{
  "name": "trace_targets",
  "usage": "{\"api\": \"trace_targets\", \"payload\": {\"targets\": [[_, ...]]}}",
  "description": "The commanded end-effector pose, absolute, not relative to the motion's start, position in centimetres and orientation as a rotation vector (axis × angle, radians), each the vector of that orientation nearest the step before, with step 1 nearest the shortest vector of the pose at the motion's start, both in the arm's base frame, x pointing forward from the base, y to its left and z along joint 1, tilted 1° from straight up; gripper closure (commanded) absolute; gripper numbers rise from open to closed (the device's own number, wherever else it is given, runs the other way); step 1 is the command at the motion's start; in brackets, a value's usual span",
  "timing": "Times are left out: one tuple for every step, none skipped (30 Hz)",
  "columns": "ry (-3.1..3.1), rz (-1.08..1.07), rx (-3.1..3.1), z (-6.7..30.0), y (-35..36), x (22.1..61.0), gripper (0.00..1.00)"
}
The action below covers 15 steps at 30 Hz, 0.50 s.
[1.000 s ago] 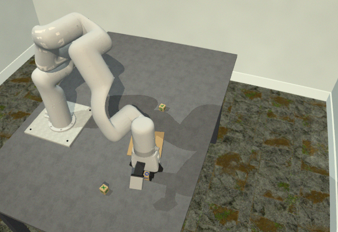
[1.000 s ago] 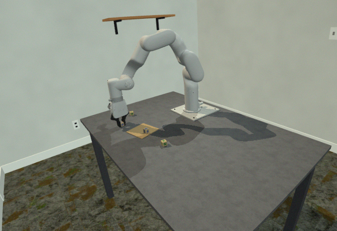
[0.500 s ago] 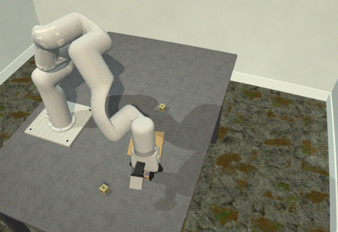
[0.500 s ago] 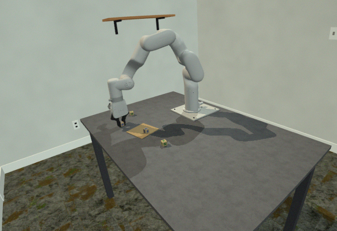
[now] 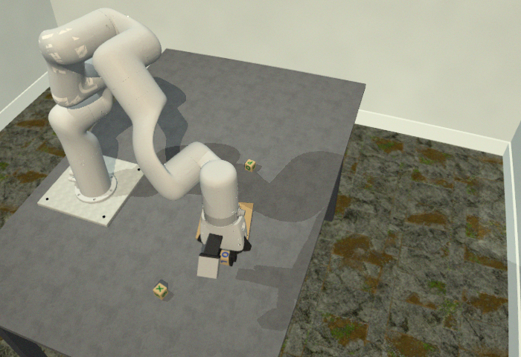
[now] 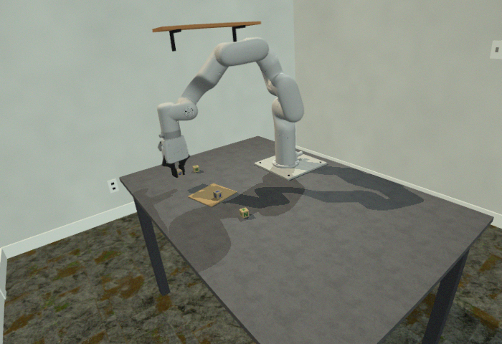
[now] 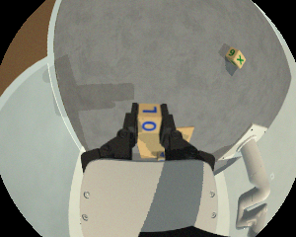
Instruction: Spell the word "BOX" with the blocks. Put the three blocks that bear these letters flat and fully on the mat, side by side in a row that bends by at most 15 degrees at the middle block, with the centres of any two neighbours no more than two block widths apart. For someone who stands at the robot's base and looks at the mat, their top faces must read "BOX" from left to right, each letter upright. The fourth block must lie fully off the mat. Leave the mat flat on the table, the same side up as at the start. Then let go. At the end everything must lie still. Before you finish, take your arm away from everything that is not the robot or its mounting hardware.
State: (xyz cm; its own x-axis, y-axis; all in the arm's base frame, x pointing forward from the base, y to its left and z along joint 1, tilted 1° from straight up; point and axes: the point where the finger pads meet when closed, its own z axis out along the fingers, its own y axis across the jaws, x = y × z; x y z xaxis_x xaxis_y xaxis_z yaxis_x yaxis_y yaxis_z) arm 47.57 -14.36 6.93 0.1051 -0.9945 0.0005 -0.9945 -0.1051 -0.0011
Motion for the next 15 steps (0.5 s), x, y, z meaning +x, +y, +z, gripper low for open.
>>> {"api": "trace_targets", "payload": {"targets": [[2.1,-0.005,-2.334,10.8,-14.4,47.6,0.79],[2.1,-0.005,-2.334,11.08,-14.4,47.6,0.79],[2.1,-0.005,-2.334,11.26,-14.4,47.59,0.79],[2.1,-0.005,-2.334,11.37,-14.4,47.59,0.79],[2.1,-0.005,-2.334,11.41,-14.4,47.59,0.79],[2.1,-0.005,-2.334,11.41,-14.4,47.59,0.79],[2.1,-0.005,-2.334,11.41,-14.4,47.59,0.79],[2.1,-0.005,-2.334,11.41,-14.4,47.59,0.79],[2.1,-0.005,-2.334,11.41,-14.4,47.59,0.79],[2.1,-0.005,-2.334,11.41,-14.4,47.59,0.79],[2.1,-0.005,-2.334,11.41,-14.4,47.59,0.79],[2.1,-0.005,-2.334,11.41,-14.4,47.59,0.79],[2.1,-0.005,-2.334,11.41,-14.4,47.59,0.79],[2.1,-0.005,-2.334,11.41,-14.4,47.59,0.79],[2.101,-0.005,-2.333,11.43,-14.2,47.55,0.79]]}}
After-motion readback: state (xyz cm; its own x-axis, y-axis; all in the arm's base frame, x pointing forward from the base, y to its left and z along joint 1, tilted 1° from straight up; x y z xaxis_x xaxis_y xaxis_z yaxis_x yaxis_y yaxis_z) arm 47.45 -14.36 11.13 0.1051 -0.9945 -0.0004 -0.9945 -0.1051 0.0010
